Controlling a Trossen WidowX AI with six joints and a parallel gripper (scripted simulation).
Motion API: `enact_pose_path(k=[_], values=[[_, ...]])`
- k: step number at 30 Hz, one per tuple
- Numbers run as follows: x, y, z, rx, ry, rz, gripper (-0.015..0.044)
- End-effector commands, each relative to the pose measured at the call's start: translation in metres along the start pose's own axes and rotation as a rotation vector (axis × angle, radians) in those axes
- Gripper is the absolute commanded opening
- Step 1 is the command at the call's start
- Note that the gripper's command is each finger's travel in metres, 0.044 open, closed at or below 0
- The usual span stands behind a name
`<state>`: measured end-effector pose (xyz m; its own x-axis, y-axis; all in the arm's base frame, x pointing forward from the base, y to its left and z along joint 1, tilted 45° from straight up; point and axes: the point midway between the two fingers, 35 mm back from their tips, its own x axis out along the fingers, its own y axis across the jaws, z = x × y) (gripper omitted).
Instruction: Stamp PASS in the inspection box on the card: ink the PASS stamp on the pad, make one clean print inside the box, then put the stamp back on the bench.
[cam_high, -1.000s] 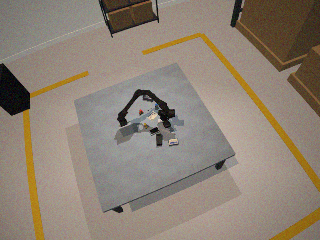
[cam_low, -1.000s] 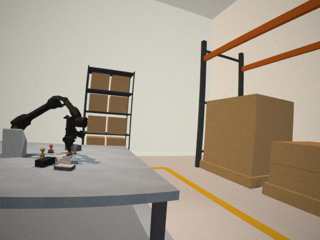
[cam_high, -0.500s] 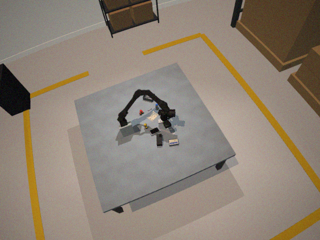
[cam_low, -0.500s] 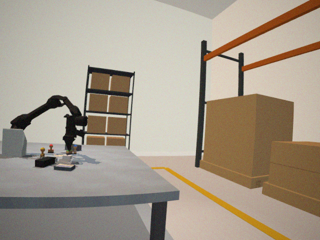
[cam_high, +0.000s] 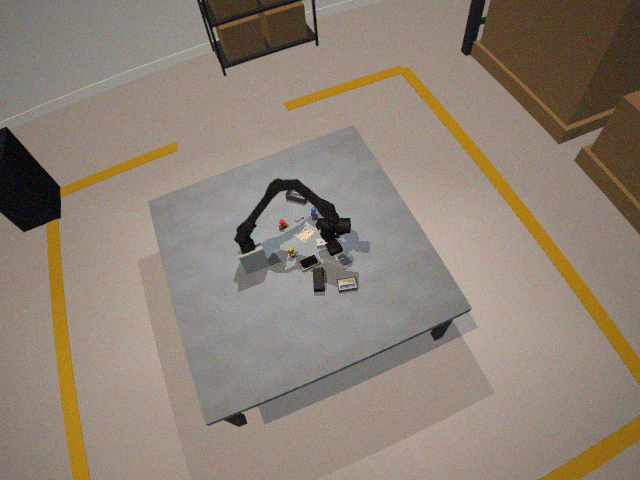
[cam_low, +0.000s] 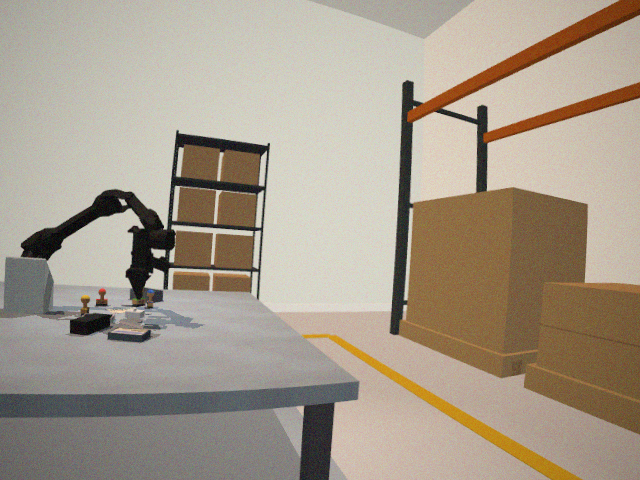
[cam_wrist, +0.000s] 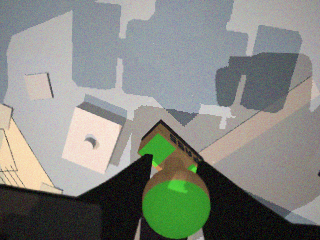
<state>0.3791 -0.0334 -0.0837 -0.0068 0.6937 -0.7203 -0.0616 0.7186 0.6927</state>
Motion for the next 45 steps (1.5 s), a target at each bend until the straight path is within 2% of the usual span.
enact_pose_path(k=[1,36,45], values=[[-0.003,0.0,0.0,-0.003,0.002,-0.002,0.0],[-0.019,0.0,-0.002,-0.003,0.002,-0.002,0.0],[-0.023,-0.008,-0.034,-0.001,0.003,-0.006,0.0]])
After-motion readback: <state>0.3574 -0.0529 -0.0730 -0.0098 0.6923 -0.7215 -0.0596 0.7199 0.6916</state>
